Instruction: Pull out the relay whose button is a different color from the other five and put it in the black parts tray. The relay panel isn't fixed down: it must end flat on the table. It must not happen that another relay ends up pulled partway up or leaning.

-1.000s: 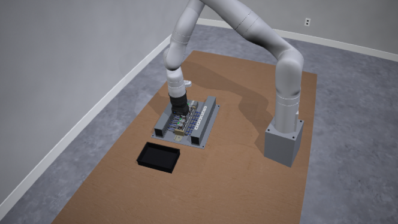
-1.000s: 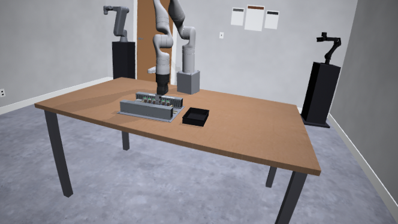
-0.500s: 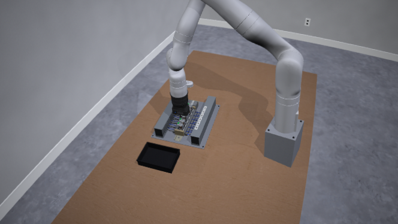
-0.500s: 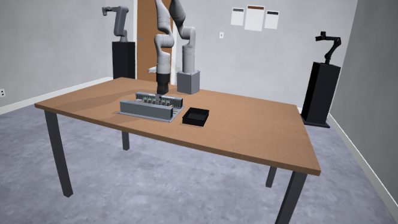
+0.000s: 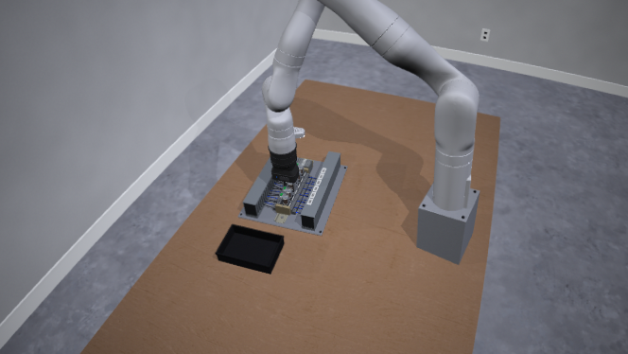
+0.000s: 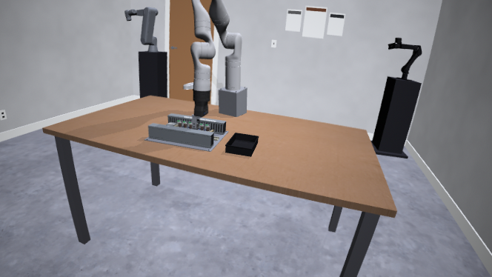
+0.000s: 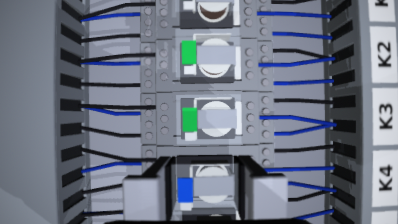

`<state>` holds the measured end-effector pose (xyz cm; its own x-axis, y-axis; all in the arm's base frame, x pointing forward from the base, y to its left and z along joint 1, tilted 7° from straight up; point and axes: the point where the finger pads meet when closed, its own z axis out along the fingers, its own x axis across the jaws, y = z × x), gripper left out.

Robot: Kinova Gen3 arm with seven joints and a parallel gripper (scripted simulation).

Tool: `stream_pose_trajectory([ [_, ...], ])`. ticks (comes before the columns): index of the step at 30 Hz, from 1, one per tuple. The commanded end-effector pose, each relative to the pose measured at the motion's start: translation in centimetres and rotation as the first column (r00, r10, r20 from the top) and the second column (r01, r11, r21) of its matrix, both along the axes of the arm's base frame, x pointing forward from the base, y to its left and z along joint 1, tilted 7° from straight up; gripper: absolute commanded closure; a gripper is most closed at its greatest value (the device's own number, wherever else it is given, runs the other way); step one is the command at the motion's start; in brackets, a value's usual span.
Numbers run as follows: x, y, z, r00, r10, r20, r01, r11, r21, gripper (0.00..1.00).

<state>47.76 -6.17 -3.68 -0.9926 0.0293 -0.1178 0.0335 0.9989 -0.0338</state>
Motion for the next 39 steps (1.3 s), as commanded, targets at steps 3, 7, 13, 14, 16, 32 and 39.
stream_pose_trajectory([
  [3, 0.0, 0.0, 0.3, 1.000, 0.000, 0.002, 0.000, 1.000, 0.000, 1.00],
  [7, 0.0, 0.0, 0.5, 1.000, 0.000, 0.002, 0.000, 1.000, 0.000, 1.00],
  [13, -0.1, 0.0, 1.1, 1.000, 0.000, 0.002, 0.000, 1.000, 0.000, 1.00],
  [14, -0.1, 0.0, 1.2, 1.000, 0.000, 0.002, 0.000, 1.000, 0.000, 1.00],
  [16, -0.1, 0.1, 1.5, 1.000, 0.000, 0.002, 0.000, 1.000, 0.000, 1.00],
  [32, -0.5, 0.1, 3.9, 1.000, 0.000, 0.002, 0.000, 1.000, 0.000, 1.00],
  [39, -0.6, 0.2, 4.8, 1.000, 0.000, 0.002, 0.000, 1.000, 0.000, 1.00],
])
